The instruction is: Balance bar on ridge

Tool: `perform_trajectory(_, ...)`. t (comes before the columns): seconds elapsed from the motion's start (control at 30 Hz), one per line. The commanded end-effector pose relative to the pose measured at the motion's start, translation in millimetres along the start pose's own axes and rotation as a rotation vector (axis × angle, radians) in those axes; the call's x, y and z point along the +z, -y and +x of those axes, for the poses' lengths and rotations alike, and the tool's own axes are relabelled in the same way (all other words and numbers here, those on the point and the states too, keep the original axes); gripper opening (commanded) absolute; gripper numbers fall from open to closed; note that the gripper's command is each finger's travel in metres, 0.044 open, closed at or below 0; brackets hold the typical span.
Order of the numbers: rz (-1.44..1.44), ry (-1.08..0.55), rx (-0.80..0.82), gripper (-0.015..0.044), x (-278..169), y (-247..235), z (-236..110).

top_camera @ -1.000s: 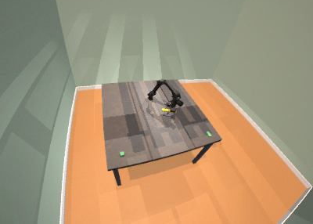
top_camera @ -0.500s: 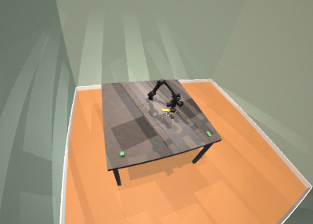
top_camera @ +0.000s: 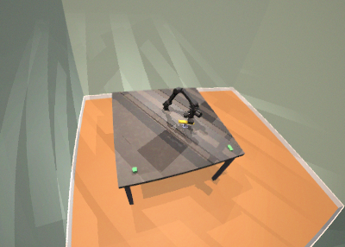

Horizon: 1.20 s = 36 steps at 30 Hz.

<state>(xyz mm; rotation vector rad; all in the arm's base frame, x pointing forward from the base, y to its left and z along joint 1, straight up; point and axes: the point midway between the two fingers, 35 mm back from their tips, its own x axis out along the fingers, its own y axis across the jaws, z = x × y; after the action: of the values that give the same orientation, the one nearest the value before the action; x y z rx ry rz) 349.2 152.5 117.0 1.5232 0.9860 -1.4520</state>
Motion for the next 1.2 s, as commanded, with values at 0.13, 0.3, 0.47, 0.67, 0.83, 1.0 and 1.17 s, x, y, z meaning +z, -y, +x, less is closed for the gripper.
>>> perform_trajectory(0.13, 0.000, -0.001, -0.005, 0.0000, 0.1, 0.9, 2.3)
perform_trajectory(0.3, 0.000, -0.001, -0.005, 0.0000, 0.1, 0.9, 2.8)
perform_trajectory(0.47, 0.000, -0.001, -0.005, 0.0000, 0.1, 0.9, 3.1)
perform_trajectory(0.67, 0.000, -0.001, -0.005, 0.0000, 0.1, 1.0, 3.6)
perform_trajectory(0.83, 0.000, -0.001, -0.005, 0.0000, 0.1, 1.0, 4.1)
perform_trajectory(1.0, 0.000, -0.001, -0.005, 0.0000, 0.1, 1.0, 4.4)
perform_trajectory(1.17, 0.000, -0.001, -0.005, 0.0000, 0.0, 1.1, 4.8)
